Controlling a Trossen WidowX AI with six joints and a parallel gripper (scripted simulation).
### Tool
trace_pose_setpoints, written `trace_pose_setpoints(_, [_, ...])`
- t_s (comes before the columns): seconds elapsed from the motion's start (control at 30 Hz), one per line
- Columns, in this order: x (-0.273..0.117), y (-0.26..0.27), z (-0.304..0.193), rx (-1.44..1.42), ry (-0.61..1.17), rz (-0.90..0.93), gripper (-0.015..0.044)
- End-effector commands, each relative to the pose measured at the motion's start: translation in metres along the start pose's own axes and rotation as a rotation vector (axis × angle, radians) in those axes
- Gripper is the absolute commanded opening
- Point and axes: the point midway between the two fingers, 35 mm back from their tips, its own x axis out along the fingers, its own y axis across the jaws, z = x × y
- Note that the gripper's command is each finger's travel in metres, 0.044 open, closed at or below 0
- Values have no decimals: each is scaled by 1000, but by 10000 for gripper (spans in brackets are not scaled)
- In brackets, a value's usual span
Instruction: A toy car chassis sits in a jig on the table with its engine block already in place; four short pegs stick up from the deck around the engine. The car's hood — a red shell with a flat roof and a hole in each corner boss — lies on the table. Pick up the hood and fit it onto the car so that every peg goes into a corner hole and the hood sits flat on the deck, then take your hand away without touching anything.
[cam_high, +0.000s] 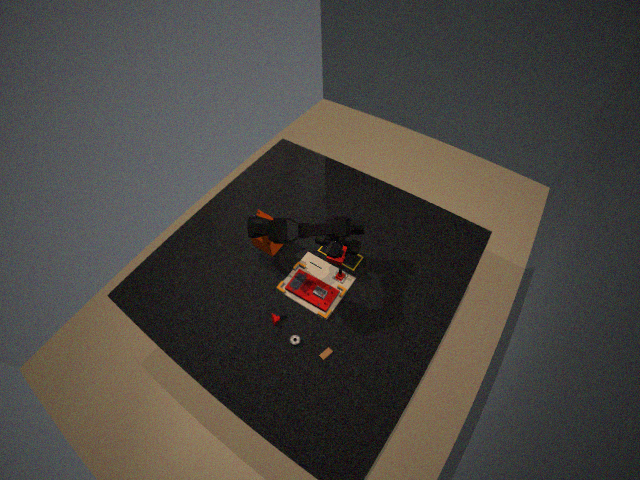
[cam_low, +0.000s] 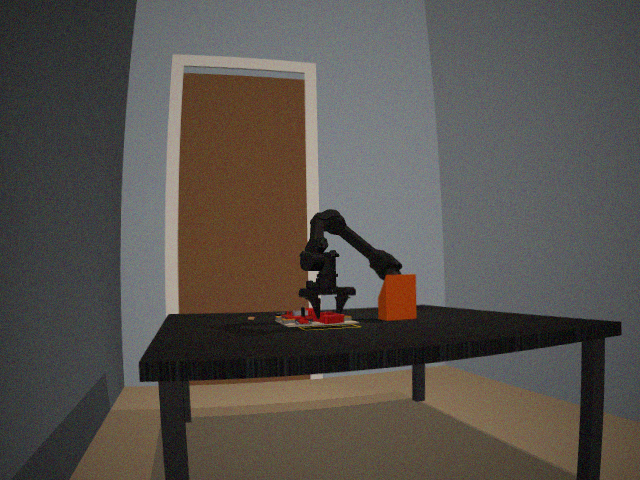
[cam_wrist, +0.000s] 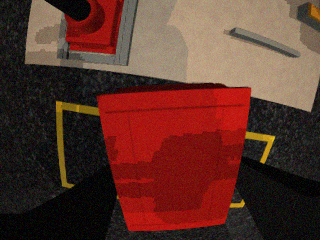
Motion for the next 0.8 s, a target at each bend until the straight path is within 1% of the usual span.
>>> trace_pose_setpoints(0.0, [-11, 1, 0, 6, 5, 2, 0])
trace_pose_setpoints(0.47, [-58, 2, 0, 6, 8, 2, 0])
trace_pose_setpoints(0.77, [-79, 2, -1, 5, 9, 2, 0])
